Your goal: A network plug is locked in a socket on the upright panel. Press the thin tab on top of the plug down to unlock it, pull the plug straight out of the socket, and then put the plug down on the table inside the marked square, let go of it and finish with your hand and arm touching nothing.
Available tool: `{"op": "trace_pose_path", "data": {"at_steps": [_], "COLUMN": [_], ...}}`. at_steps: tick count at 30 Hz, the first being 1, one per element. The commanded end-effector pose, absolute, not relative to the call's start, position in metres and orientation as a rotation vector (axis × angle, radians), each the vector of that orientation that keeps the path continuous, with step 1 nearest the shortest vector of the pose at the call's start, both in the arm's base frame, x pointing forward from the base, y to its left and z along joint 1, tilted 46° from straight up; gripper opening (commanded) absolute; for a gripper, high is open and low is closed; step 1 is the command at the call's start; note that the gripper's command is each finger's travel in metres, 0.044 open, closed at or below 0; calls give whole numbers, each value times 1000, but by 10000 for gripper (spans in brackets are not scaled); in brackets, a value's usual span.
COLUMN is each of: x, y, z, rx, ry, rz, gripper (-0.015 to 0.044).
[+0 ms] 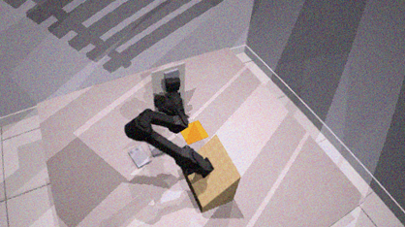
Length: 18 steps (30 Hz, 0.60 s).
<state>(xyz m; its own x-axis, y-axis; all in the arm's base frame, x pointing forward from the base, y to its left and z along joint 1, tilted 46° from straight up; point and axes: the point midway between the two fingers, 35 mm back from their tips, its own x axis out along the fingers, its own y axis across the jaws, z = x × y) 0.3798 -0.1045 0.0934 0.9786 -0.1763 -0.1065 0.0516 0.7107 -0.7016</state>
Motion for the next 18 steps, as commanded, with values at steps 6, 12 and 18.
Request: {"op": "trace_pose_path", "data": {"at_steps": [6, 12, 18], "x": [373, 370, 366], "y": [-105, -105, -105], "z": [93, 92, 92], "rx": [-767, -767, -767], "ry": [174, 174, 175], "rz": [-130, -130, -130], "gripper": [0, 0, 0]}}
